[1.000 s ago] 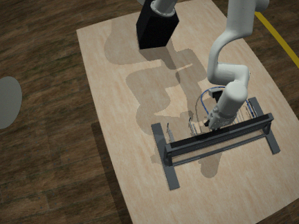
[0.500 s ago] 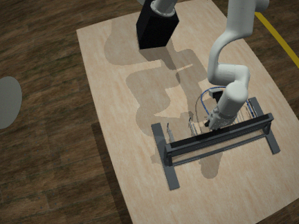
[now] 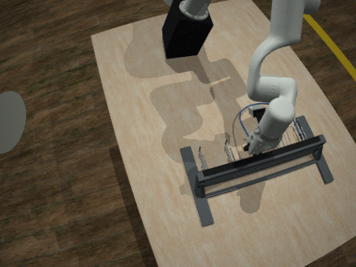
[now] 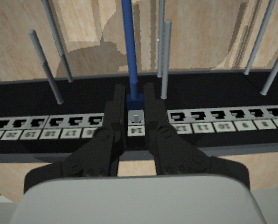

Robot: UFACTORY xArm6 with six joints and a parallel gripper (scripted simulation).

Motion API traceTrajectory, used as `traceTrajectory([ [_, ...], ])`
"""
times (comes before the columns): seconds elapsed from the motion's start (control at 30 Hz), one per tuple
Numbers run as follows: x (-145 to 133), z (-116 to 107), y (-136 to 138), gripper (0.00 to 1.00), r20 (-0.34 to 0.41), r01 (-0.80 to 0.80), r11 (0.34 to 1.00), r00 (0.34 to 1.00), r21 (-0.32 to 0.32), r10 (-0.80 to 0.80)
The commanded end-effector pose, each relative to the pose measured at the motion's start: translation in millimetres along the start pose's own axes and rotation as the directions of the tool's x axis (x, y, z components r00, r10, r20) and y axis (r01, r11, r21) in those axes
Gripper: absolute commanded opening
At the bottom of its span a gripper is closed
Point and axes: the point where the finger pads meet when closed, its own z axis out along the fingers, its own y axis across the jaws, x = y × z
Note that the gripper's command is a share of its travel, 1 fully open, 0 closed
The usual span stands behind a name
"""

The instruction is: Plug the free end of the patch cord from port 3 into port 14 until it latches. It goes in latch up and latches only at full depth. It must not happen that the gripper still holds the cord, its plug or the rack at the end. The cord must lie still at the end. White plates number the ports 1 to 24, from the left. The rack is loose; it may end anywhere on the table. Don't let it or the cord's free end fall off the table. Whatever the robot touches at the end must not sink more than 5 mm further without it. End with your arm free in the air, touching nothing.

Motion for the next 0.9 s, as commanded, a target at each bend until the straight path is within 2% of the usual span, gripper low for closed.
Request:
traceTrajectory([
  [0.0,-1.6,-2.1,0.2,0.00,0.004,0.001,1.000,1.000,0.000,-0.001],
  [0.57,-1.1,-1.8,0.1,0.00,0.003,0.000,1.000,1.000,0.000,0.000],
  [0.6,-1.5,-2.0,0.2,0.38,0.004,0.001,1.000,1.000,0.000,-0.001],
  [0.87,-1.2,-1.5,0.1,0.38,0.004,0.000,1.000,1.000,0.000,0.000],
])
